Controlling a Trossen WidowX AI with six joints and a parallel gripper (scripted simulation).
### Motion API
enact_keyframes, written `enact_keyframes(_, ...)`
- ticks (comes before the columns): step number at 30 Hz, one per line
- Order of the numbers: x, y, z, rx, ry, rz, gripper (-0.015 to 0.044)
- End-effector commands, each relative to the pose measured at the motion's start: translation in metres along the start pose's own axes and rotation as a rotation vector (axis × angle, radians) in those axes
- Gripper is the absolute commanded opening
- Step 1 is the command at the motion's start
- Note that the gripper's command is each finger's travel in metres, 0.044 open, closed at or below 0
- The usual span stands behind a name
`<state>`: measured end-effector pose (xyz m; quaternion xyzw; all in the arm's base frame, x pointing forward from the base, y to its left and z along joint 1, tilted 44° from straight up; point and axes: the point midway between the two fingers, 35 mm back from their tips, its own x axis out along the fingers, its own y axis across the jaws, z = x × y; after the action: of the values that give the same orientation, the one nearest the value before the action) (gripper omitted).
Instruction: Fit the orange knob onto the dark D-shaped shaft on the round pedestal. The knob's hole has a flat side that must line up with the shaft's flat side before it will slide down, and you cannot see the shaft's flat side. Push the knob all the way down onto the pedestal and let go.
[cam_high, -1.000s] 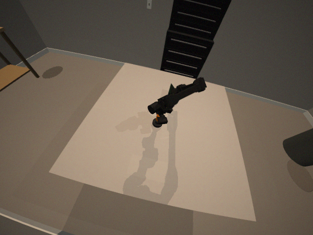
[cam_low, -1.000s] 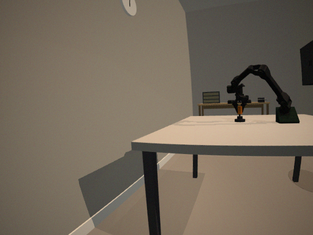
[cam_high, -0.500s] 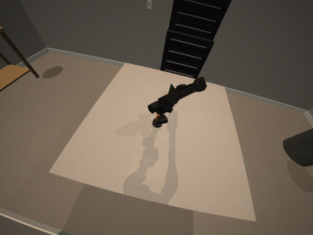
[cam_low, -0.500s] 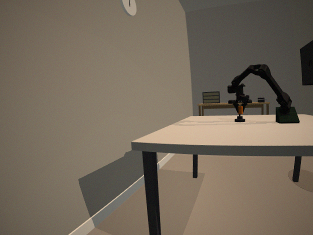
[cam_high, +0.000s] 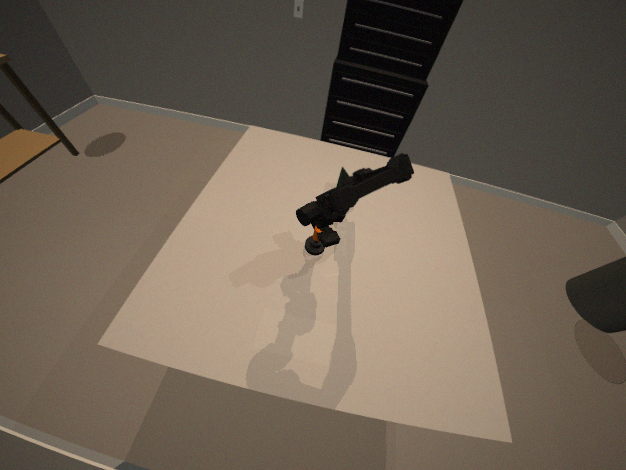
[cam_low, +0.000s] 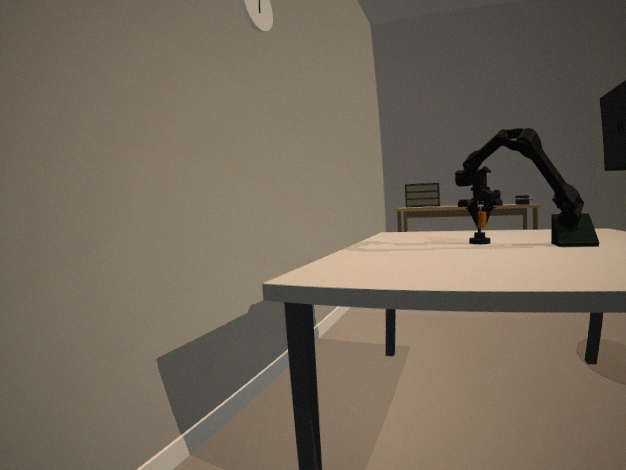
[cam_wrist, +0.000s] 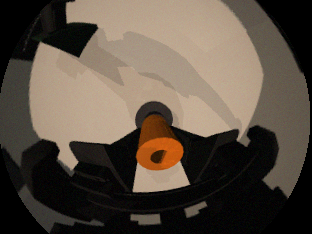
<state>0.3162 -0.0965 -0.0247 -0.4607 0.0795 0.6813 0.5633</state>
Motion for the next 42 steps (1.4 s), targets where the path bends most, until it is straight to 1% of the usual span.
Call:
enact_keyframes(1,-0.0010,-0.0018,-0.0019,-0.018,0.006,0.001,0.0000)
enact_keyframes(20,0.0029,-0.0043,-0.0082,-0.018,0.007,0.001,0.0000)
enact_keyframes(32,-0.0022,-0.0040,-0.0076,-0.010,0.007,0.001,0.0000)
enact_keyframes(36,-0.0026,-0.0038,-0.0069,0.111,0.007,0.001,0.0000)
enact_keyframes(42,-0.0031,-0.0033,-0.0050,0.484,0.007,0.000,0.0000)
